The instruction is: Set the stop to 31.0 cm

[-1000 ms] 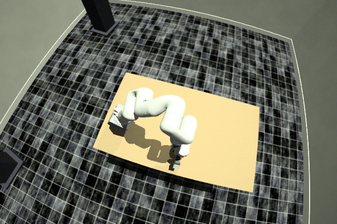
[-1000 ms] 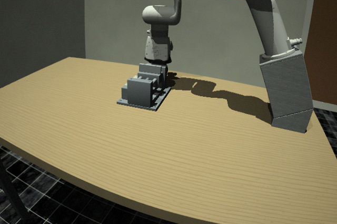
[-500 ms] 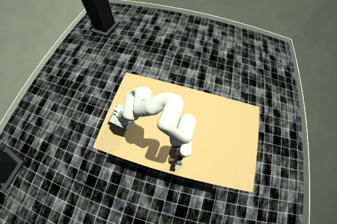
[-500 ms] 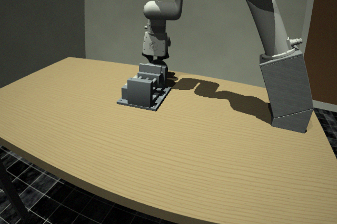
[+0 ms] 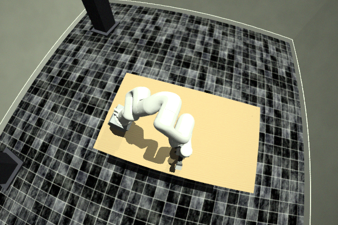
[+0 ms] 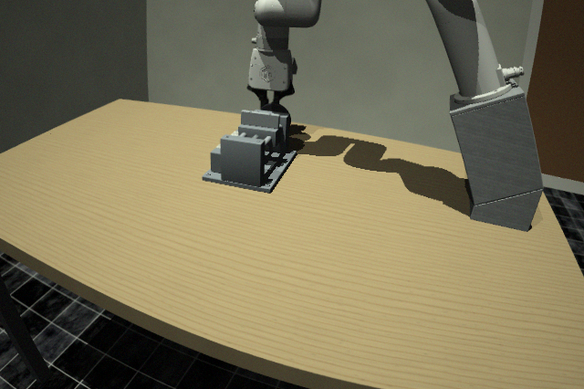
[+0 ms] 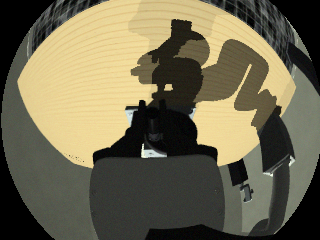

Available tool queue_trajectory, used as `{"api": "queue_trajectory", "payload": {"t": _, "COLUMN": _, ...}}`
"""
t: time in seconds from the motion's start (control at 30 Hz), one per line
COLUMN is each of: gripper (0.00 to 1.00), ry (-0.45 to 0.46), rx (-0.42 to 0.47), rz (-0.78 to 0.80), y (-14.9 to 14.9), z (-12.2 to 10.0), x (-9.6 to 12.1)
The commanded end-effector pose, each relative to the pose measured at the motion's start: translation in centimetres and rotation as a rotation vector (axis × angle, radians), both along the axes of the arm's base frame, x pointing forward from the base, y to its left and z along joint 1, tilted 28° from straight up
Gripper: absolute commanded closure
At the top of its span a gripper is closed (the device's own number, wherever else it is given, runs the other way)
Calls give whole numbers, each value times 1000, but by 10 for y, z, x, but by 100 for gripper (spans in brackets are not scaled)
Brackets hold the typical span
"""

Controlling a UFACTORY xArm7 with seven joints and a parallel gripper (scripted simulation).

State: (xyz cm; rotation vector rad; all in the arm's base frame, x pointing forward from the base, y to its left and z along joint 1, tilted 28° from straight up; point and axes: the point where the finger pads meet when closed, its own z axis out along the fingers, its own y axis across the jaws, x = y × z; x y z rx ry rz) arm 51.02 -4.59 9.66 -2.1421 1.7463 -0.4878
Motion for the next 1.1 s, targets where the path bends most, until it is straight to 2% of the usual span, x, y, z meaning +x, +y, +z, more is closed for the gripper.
{"api": "queue_trajectory", "payload": {"t": 0.0, "gripper": 94, "ry": 2, "rx": -1, "rz": -2, "y": -1, "z": 2, "x": -3}}
{"api": "queue_trajectory", "payload": {"t": 1.07, "gripper": 94, "ry": 2, "rx": -1, "rz": -2, "y": -6, "z": 3, "x": -27}}
